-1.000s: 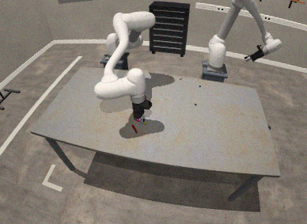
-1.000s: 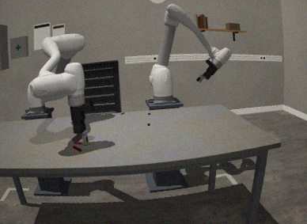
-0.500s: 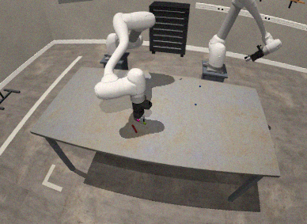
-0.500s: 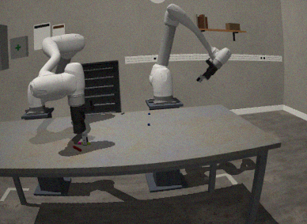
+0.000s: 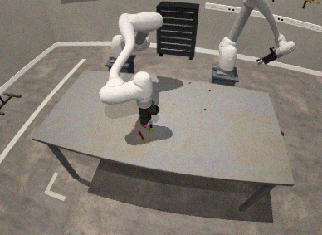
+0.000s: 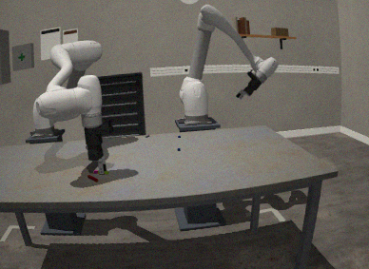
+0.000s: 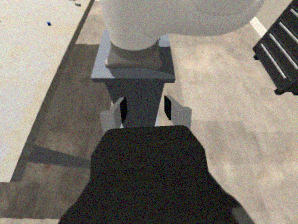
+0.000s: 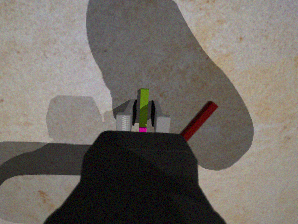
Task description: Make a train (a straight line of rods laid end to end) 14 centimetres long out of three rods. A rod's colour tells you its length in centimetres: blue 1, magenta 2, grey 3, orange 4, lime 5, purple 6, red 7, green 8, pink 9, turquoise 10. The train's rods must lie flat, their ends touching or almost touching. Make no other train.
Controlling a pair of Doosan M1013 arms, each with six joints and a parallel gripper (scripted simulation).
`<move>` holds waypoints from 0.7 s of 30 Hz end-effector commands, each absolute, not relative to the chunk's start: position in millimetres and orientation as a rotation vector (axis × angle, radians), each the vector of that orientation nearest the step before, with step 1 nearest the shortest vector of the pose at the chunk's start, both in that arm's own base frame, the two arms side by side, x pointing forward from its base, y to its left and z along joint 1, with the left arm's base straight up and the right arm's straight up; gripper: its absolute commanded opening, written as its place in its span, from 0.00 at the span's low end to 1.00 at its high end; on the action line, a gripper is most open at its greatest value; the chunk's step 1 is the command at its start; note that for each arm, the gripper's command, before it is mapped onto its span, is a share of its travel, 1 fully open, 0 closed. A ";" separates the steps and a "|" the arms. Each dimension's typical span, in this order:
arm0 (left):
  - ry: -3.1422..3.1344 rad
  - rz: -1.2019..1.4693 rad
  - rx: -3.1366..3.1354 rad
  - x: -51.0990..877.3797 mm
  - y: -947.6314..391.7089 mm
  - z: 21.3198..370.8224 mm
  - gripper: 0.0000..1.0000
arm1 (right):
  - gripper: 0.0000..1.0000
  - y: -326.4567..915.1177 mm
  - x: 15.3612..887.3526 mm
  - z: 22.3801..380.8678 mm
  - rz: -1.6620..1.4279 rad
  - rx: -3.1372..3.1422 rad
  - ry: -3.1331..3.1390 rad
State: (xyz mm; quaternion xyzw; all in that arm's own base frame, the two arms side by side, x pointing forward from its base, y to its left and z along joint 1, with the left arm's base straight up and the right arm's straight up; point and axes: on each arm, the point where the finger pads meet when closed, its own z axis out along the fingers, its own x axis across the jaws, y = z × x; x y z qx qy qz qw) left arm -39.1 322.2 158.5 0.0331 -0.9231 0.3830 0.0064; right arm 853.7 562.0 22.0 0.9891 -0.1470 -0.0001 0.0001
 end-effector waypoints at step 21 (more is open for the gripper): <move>-2.888 1.197 0.104 -39.2 322.4 158.8 1.00 | 0.54 562.2 854.2 48.2 0.003 3.108 -0.462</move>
